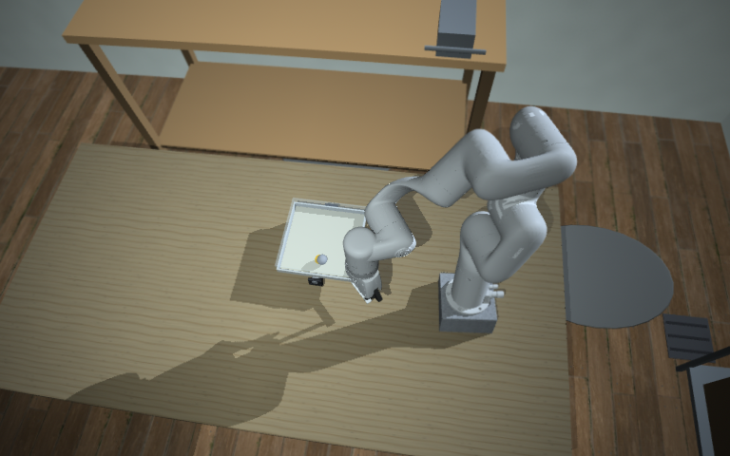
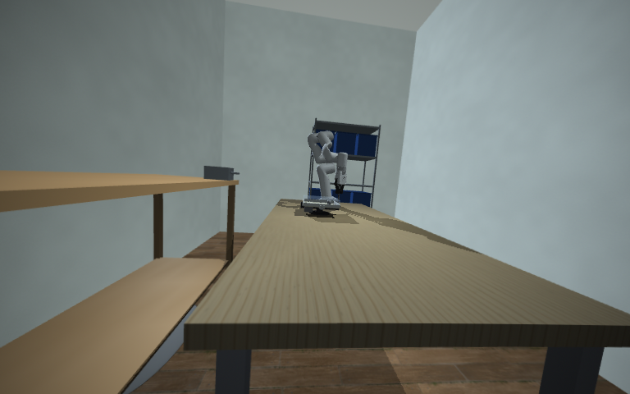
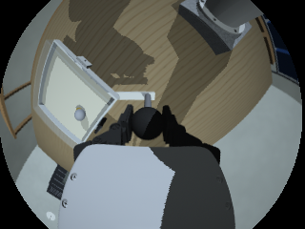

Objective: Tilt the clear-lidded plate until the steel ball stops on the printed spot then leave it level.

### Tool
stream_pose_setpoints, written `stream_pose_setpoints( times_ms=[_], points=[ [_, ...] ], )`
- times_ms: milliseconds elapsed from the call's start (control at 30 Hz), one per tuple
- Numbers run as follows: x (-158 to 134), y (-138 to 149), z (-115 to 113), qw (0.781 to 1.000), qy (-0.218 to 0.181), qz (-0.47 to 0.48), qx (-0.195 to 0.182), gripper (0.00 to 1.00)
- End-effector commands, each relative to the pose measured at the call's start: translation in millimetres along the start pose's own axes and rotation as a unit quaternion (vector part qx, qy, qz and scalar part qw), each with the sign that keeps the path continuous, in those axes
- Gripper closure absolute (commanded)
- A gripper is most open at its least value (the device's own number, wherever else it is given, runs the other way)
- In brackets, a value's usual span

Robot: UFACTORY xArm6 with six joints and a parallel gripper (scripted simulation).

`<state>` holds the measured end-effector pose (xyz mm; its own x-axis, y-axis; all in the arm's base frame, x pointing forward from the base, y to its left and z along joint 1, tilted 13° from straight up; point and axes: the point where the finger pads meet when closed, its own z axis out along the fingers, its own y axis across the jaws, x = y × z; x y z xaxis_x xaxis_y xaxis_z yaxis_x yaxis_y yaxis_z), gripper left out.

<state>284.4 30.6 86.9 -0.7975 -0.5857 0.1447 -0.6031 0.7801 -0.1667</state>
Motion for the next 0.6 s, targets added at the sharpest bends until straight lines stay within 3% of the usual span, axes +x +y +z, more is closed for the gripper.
stream_pose_setpoints(
  times_ms=[0,567],
  points=[
    [-2.9,-1.2,-2.0,1.000,-0.004,0.000,0.001,1.00],
    [-0.7,-2.1,-4.2,1.000,-0.004,0.000,0.001,1.00]
  ],
)
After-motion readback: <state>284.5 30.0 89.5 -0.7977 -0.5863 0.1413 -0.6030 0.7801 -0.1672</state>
